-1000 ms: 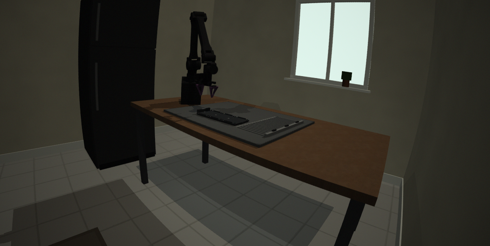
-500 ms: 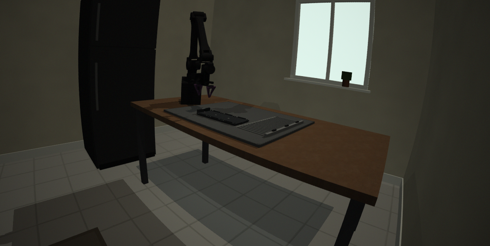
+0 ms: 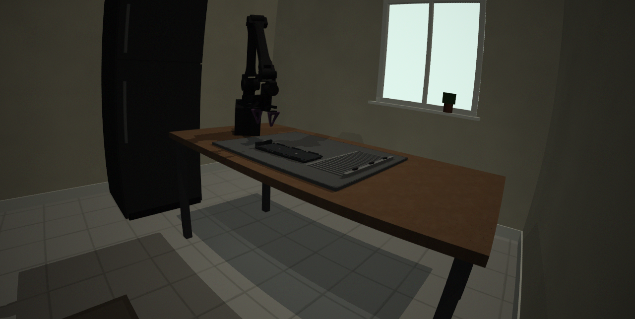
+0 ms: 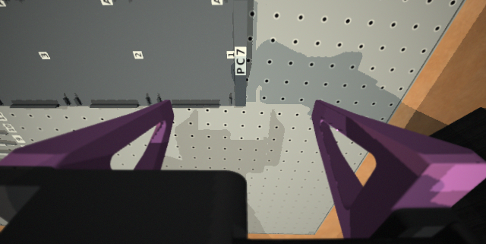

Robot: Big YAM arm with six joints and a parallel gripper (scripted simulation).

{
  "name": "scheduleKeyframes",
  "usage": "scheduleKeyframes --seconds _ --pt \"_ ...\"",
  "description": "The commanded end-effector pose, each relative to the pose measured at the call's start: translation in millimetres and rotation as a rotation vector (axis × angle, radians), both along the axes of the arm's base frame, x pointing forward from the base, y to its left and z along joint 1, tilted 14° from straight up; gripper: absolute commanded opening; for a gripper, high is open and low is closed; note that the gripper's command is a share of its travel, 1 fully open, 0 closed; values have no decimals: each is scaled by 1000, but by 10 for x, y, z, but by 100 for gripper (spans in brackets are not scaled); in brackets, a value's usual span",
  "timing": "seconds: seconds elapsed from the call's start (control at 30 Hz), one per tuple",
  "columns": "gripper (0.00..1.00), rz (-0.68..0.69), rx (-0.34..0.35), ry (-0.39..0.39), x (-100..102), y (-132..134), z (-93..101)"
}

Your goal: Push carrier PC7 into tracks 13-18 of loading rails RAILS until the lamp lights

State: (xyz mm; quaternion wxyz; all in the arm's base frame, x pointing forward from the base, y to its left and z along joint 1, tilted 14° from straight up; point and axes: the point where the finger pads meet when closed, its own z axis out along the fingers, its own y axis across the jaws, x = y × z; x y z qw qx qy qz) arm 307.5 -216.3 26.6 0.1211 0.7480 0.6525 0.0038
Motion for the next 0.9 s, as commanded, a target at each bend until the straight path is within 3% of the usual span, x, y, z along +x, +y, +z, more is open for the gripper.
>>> scheduleKeyframes --seconds 0.0,0.7,0.77,0.87 --pt "100 7 -33 -56 180 -46 209" --pt "100 7 -33 -56 180 -46 209" --pt "100 8 -12 -22 122 -11 10" --pt "100 9 -9 -17 100 0 -27"
